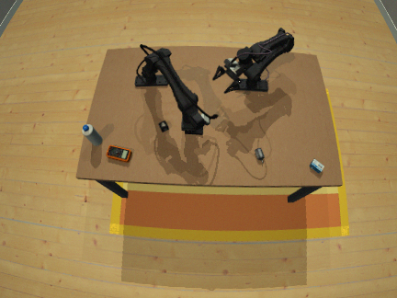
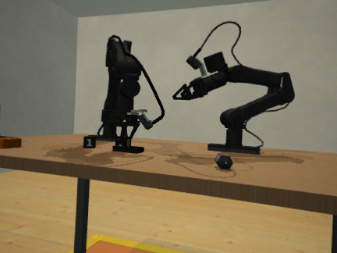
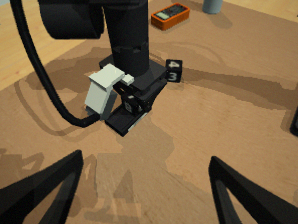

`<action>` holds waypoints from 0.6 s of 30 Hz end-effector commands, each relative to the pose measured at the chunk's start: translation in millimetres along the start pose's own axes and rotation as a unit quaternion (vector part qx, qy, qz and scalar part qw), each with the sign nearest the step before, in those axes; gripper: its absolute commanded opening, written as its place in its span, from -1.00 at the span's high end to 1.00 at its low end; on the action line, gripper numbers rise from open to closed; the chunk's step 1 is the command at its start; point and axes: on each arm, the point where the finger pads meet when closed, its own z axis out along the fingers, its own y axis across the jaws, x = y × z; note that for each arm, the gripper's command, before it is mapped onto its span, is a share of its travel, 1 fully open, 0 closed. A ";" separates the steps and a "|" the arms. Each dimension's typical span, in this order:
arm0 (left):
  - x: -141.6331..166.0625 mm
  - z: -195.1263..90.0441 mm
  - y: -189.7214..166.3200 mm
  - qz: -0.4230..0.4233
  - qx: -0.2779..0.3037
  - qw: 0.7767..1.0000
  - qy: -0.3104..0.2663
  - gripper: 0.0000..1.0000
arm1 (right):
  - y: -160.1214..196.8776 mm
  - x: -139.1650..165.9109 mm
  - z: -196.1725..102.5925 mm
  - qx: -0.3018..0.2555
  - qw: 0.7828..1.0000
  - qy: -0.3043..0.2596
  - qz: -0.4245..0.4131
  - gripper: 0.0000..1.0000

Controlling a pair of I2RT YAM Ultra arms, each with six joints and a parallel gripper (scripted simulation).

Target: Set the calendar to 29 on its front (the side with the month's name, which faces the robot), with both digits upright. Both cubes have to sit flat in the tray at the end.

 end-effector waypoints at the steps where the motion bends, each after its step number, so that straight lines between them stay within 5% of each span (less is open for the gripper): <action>1: -16.8 -7.4 0.2 0.002 0.001 1.000 -0.023 -1.00 | -10.6 -1.4 -6.3 0.020 1.000 -0.011 0.001 -0.28; 2: -16.8 -7.4 0.2 0.002 0.001 1.000 -0.023 -1.00 | -10.6 -1.4 -6.3 0.020 1.000 -0.011 0.001 -0.12; 18: -16.8 -7.4 0.2 0.002 0.001 1.000 -0.023 -1.00 | -5.3 -2.3 -7.5 0.019 1.000 -0.012 0.003 0.22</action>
